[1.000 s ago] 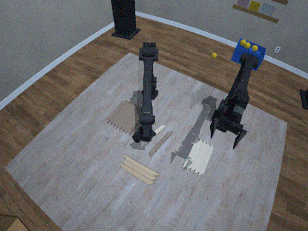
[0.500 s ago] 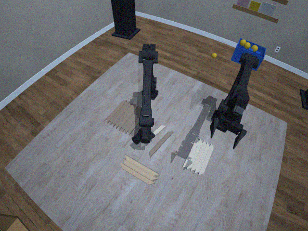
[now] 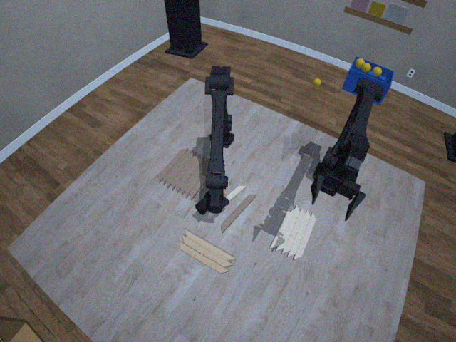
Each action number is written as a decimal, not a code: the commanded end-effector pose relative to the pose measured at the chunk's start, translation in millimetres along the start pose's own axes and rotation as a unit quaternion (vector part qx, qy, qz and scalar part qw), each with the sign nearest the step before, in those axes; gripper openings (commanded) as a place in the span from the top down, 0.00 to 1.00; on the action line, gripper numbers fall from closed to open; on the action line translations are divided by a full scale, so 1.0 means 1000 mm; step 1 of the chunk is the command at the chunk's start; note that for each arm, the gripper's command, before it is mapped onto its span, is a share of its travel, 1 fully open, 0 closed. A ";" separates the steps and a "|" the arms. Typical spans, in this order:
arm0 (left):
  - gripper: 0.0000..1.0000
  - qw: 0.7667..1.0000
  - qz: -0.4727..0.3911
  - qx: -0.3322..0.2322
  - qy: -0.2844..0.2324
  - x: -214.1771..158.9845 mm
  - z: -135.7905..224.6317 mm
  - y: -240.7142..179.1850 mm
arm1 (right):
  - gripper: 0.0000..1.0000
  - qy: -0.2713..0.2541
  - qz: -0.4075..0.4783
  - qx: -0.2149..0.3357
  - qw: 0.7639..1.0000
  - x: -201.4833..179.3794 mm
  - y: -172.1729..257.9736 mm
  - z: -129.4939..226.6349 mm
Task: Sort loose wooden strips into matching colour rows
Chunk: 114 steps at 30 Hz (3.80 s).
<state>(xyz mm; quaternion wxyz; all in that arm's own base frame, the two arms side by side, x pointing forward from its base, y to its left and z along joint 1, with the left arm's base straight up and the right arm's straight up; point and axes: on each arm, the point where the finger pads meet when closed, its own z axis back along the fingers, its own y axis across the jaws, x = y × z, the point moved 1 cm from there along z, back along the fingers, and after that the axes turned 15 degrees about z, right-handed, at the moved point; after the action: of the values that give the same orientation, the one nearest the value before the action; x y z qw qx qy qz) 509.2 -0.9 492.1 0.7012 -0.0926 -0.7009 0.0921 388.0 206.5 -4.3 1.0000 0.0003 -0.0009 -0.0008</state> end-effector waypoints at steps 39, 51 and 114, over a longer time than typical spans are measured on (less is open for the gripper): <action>0.00 1.000 -0.005 0.000 -0.011 0.016 -0.004 0.000 | 1.00 0.004 -0.004 -0.002 1.000 0.004 -0.003 0.044; 0.00 1.000 -0.005 0.002 -0.002 0.005 -0.004 0.002 | 1.00 -0.022 0.078 0.011 0.997 0.003 0.022 0.057; 0.00 1.000 -0.006 -0.009 -0.028 0.036 -0.001 -0.010 | 1.00 -0.023 0.610 0.005 0.792 -0.085 0.102 0.054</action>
<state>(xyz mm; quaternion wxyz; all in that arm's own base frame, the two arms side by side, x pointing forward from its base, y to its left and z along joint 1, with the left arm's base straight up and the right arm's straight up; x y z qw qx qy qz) 508.8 -0.4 492.1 0.7011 -0.0923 -0.7010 0.0924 311.0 288.0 36.0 0.8406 -0.0007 0.0001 0.5417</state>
